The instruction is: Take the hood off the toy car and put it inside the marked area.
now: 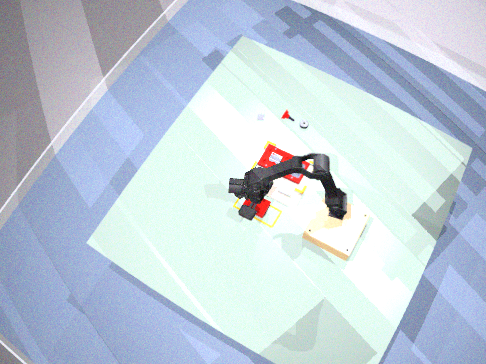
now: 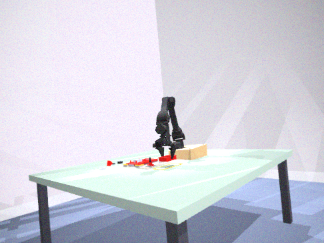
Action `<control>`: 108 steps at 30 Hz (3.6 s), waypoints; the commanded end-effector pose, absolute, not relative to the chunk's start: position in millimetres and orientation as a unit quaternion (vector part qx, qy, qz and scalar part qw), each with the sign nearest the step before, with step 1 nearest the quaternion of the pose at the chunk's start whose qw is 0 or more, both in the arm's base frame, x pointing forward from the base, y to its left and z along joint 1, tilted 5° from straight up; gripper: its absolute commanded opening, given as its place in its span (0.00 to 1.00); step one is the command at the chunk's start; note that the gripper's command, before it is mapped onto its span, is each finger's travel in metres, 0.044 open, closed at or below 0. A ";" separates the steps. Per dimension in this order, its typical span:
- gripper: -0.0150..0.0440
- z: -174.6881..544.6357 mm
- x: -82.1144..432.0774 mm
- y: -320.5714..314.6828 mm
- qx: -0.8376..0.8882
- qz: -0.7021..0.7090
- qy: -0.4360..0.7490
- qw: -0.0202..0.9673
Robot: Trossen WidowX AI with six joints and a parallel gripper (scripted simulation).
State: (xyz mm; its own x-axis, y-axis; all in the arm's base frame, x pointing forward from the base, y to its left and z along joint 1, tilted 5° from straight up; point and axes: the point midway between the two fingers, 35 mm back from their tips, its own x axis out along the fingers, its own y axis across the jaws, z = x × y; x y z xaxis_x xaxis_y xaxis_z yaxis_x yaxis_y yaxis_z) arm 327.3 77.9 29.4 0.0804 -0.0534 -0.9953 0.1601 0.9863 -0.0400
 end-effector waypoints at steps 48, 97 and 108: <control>0.25 1.6 325.9 74.7 0.035 -0.073 0.676 0.733; 1.00 66.7 322.5 79.5 0.038 -0.074 0.677 0.732; 1.00 66.7 322.5 79.5 0.038 -0.074 0.677 0.732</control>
